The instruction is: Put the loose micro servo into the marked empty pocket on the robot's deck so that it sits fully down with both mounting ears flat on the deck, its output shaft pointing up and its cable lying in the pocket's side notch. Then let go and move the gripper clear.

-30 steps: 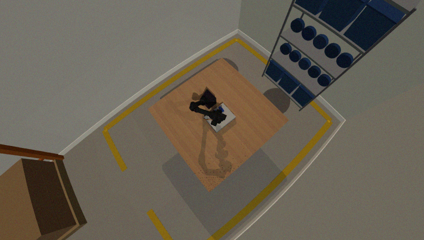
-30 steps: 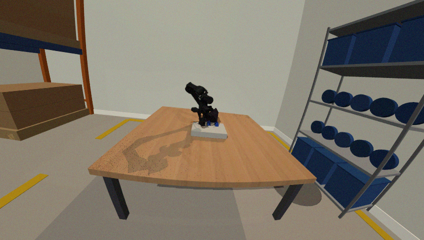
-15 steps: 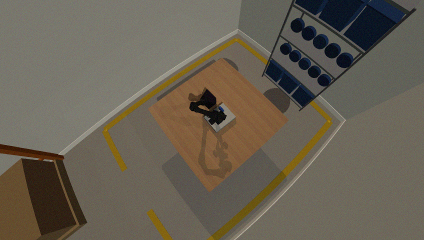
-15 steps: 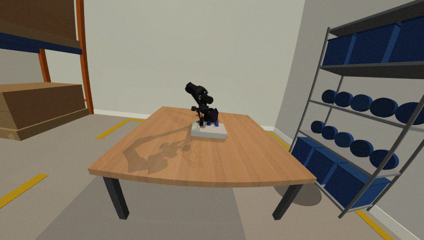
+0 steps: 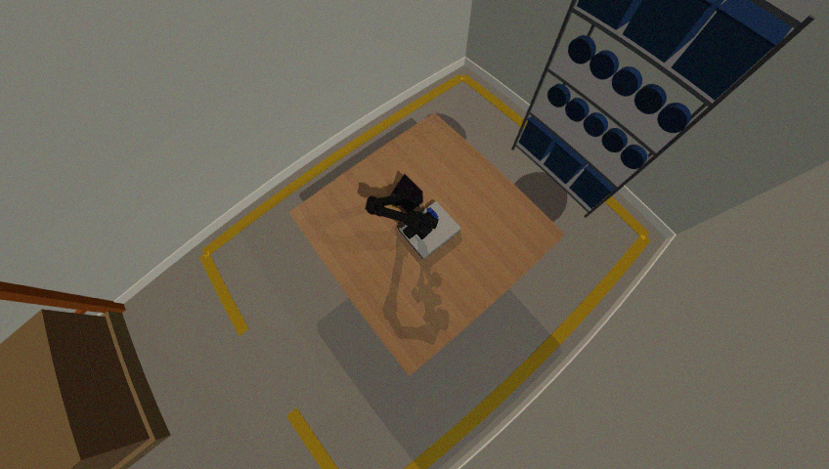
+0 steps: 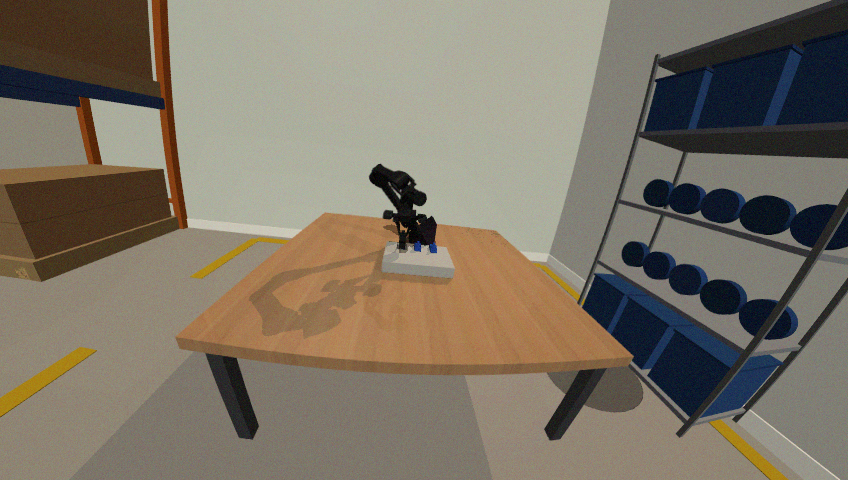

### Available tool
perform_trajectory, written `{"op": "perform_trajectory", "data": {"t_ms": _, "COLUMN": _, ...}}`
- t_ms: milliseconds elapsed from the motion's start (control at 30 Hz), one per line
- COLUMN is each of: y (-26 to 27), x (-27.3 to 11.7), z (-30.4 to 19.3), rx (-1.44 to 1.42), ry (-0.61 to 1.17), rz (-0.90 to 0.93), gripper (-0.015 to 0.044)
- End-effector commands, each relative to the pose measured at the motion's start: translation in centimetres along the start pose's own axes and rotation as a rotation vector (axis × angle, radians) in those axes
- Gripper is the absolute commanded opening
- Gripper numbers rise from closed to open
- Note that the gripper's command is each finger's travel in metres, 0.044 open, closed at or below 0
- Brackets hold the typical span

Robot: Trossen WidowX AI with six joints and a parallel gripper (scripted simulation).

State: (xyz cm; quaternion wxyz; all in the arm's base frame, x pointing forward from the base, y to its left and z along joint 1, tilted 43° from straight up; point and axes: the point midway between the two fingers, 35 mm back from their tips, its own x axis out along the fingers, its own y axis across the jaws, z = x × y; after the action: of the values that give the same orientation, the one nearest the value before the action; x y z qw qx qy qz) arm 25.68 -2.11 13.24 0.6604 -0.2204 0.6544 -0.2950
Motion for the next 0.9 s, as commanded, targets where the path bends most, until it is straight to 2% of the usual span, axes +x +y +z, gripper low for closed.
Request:
{"op": "perform_trajectory", "data": {"t_ms": 0, "y": 0.1, "x": 0.0, "z": -1.7, "rx": -0.007, "ry": 0.001, "rz": 0.001, "gripper": 0.0}}
{"op": "perform_trajectory", "data": {"t_ms": 400, "y": 0.1, "x": 0.0, "z": -7.2, "rx": -0.009, "ry": 0.004, "rz": 0.0, "gripper": 0.0}}
{"op": "perform_trajectory", "data": {"t_ms": 867, "y": 0.1, "x": 1.6, "z": -7.2, "rx": -0.009, "ry": 0.004, "rz": 0.0, "gripper": 0.0}}
